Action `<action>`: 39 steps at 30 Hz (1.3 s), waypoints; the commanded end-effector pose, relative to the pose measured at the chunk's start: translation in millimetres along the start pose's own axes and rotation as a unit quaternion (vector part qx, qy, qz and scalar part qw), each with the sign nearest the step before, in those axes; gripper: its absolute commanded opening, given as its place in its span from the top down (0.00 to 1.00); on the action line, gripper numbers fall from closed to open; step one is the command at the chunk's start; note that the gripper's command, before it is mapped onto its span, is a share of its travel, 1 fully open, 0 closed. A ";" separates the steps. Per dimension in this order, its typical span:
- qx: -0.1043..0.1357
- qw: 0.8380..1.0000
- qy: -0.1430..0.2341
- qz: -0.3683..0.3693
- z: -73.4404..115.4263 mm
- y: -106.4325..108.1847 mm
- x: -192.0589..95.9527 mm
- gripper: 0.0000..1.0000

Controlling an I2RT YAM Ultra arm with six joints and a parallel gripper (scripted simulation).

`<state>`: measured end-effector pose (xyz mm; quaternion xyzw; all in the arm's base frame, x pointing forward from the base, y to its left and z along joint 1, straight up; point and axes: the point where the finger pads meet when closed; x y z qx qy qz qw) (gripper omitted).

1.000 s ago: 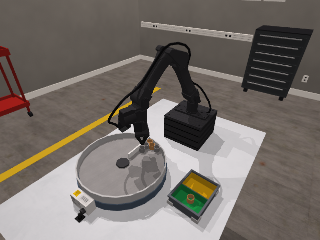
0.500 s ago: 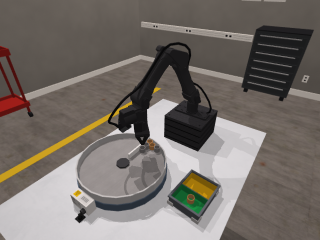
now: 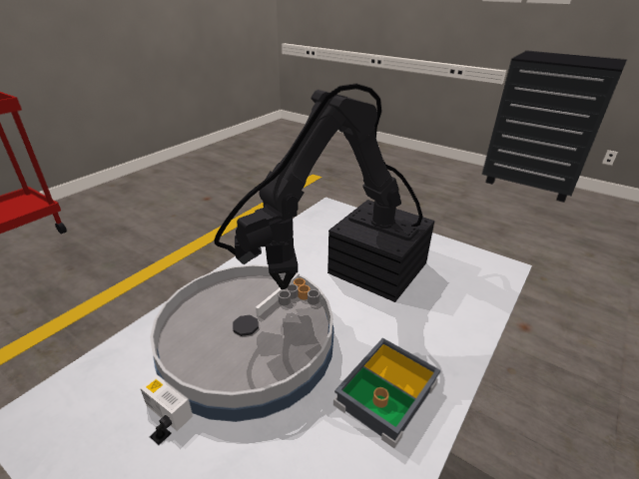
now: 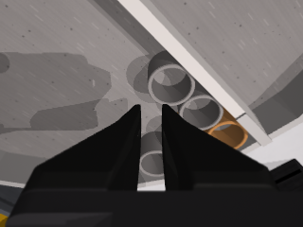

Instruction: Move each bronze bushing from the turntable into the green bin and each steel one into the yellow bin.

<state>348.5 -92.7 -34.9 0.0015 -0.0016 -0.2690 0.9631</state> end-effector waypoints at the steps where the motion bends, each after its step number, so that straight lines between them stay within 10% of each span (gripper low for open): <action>1: 0.007 1.000 -0.014 0.000 7.0 3.6 10.7 0.88; 39: 0.006 1.000 -0.009 0.001 7.1 2.1 -1.0 0.88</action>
Point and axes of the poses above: the point where the finger pads meet when closed, its own z axis back along the fingers, its own y axis across the jaws, x = y × z, and after that the axes turned 14 degrees about z, right-handed
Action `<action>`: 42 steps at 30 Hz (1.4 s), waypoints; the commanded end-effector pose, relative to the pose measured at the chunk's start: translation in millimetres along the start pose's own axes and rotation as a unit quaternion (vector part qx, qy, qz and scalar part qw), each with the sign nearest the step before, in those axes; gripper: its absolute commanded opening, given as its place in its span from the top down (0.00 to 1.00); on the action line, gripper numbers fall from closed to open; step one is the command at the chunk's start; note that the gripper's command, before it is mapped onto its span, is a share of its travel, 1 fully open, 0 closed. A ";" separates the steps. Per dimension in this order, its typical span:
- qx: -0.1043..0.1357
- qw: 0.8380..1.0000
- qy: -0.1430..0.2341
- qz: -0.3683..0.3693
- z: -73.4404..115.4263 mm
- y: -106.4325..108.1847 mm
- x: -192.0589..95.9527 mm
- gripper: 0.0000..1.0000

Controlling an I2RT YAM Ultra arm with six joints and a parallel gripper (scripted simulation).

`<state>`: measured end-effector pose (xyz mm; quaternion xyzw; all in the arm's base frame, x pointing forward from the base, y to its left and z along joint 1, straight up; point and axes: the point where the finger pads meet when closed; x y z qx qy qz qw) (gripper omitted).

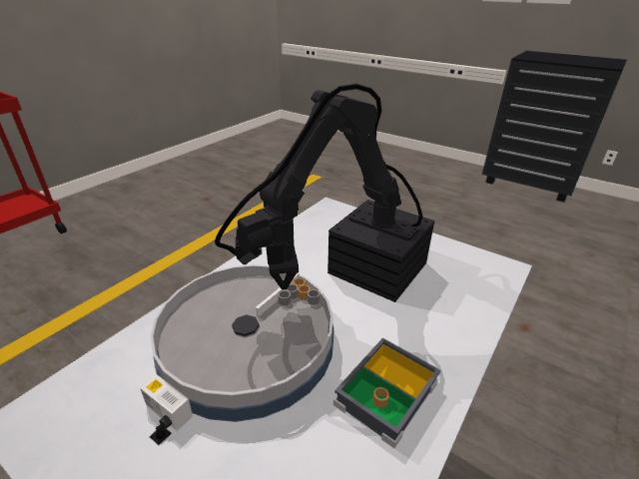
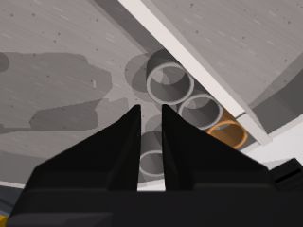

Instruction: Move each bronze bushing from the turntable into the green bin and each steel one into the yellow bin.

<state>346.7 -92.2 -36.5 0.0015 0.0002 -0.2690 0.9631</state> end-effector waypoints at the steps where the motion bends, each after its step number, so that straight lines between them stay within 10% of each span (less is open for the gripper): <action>1: 0.007 1.000 -0.011 0.001 8.7 2.6 0.8 0.88; 30: 0.007 1.000 -0.012 0.001 7.8 2.6 0.7 0.88; 37: 0.002 1.000 0.005 0.001 -28.4 2.4 -6.6 0.88; 42: 0.011 1.000 -0.025 0.001 -11.9 7.9 11.8 0.88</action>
Point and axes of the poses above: the point where the finger pads meet when closed, its own z axis back along the fingers, its own y axis across the jaws, x = y × z, and after that the axes turned 14 degrees about z, right-handed
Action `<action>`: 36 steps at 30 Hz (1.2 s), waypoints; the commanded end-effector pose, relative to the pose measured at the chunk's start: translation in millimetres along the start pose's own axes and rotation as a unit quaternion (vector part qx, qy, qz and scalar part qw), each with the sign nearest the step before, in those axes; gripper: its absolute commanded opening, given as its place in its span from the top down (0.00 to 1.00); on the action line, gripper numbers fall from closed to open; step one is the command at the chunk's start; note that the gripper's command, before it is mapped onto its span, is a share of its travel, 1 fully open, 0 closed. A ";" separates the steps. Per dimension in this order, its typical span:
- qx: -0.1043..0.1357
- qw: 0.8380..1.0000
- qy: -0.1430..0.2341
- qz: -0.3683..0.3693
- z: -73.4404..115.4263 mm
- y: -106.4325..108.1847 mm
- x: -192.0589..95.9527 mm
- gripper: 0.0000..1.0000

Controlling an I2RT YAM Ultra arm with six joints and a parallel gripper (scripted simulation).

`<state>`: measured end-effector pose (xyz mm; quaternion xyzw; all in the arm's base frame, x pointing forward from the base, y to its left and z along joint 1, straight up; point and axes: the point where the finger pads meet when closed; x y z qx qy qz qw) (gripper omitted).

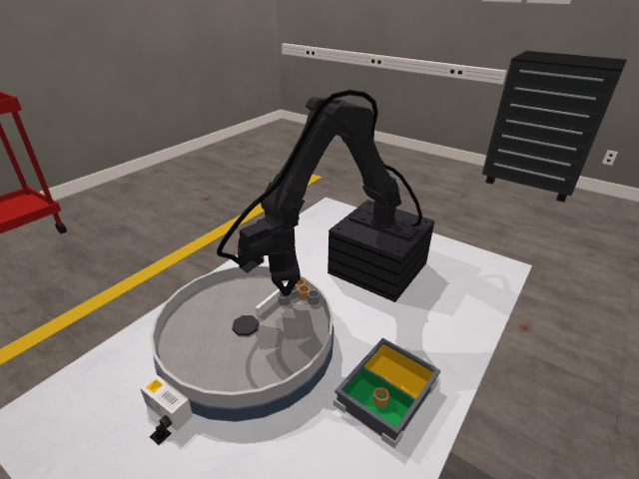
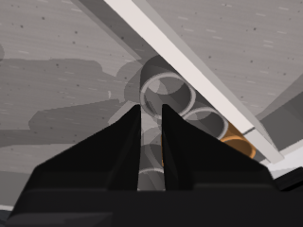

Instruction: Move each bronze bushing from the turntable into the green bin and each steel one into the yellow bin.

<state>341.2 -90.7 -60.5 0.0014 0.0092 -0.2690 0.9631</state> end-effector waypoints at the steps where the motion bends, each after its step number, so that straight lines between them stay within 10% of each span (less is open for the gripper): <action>1: 0.015 0.999 -0.038 0.001 15.7 10.0 18.4 0.88; 36: 0.014 0.999 -0.034 0.002 17.1 10.6 17.7 0.88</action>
Point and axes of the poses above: the point where the finger pads meet when closed, its own z axis back along the fingers, its own y axis across the jaws, x = y × z, and after that the axes turned 14 degrees about z, right-handed
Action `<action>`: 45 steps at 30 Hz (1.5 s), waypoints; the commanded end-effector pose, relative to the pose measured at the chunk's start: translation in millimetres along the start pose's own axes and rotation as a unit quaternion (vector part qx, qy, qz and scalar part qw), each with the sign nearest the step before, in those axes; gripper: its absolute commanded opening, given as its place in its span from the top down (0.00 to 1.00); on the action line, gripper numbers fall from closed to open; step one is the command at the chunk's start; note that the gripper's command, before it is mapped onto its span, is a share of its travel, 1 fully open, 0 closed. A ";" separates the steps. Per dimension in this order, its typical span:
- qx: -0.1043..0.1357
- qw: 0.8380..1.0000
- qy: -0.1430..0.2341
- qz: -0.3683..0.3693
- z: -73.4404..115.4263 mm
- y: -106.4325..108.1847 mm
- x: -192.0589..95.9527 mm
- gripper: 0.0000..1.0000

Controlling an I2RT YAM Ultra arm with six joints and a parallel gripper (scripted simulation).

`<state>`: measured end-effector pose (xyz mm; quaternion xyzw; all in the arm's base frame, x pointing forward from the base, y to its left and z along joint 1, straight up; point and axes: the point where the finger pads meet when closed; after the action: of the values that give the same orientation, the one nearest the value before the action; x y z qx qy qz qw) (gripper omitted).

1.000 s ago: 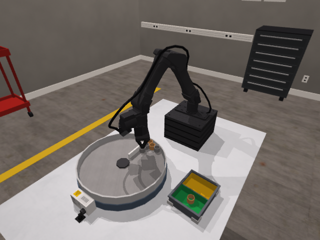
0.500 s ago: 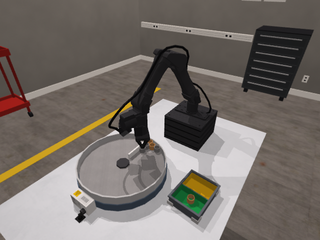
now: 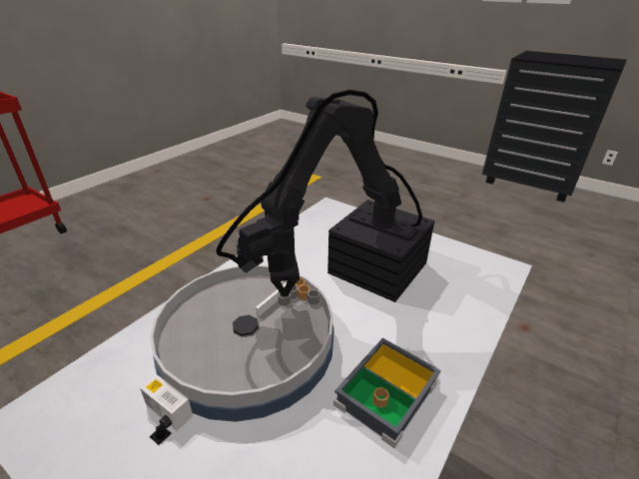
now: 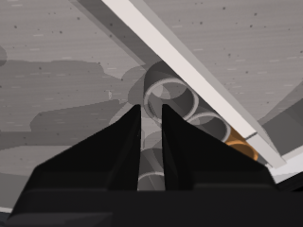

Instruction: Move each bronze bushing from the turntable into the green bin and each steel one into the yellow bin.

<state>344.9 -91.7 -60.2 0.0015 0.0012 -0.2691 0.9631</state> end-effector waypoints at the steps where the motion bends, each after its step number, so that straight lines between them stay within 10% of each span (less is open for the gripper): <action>1: 0.011 1.000 -0.024 0.002 15.5 9.7 13.2 0.88; 45: 0.005 1.000 -0.007 -0.001 4.4 5.8 9.9 0.88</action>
<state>344.8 -90.9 -59.7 0.0015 0.0030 -0.2685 0.9633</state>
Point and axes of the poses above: the point where the finger pads meet when closed, its own z axis back along the fingers, its own y axis across the jaws, x = y × z, and after that the axes turned 14 degrees about z, right-handed
